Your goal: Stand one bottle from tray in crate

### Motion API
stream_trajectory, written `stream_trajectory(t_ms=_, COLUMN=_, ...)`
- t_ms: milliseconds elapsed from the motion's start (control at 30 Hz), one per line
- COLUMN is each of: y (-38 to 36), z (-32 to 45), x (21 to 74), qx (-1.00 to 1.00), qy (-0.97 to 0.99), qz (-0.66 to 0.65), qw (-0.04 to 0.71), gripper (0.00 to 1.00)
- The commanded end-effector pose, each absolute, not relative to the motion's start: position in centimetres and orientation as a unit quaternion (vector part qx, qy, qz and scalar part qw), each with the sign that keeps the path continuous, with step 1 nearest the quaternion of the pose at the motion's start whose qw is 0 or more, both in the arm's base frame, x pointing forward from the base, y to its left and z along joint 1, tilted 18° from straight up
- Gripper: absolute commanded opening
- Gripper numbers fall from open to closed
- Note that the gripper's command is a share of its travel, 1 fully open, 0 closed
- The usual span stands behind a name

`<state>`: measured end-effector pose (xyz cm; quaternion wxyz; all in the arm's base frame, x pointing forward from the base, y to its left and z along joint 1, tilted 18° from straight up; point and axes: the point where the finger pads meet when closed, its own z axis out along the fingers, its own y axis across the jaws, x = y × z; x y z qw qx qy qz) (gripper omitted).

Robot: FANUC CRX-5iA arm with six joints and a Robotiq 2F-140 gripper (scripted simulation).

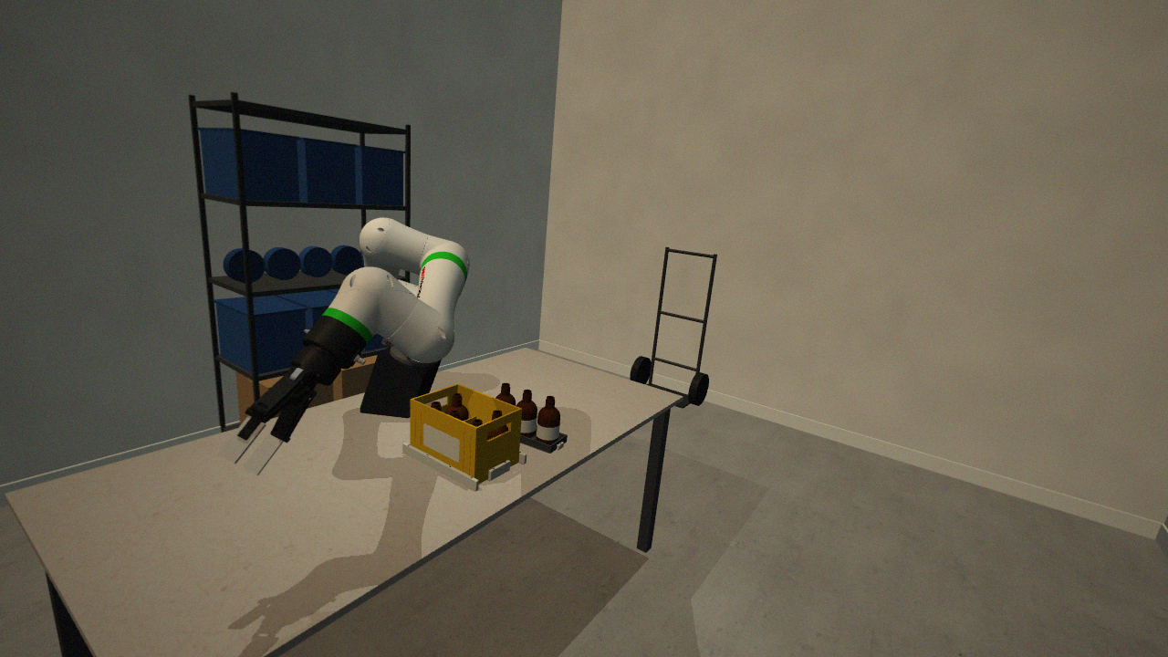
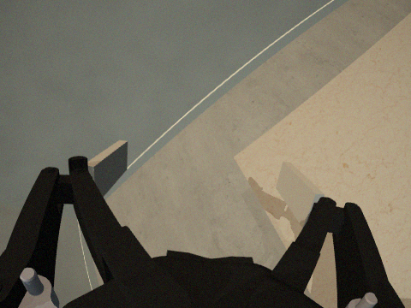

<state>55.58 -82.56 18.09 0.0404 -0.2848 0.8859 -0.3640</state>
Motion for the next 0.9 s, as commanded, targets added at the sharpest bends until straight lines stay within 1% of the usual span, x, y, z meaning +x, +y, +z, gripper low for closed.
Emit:
stream_trajectory(t_ms=0, y=-82.6, z=18.1, x=55.6, qx=-0.285, qy=0.886, qz=-0.364, qw=0.040, gripper=1.00)
stream_trajectory(t_ms=633, y=-82.0, z=18.2, x=55.7, qx=-0.285, qy=0.887, qz=-0.361, qw=0.042, gripper=1.00)
stream_trajectory(t_ms=733, y=-78.8, z=18.6, x=56.0, qx=-0.288, qy=0.892, qz=-0.343, qw=0.052, gripper=1.00)
stream_trajectory(t_ms=867, y=-71.0, z=19.2, x=56.2, qx=-0.299, qy=0.907, qz=-0.286, qw=0.079, gripper=1.00)
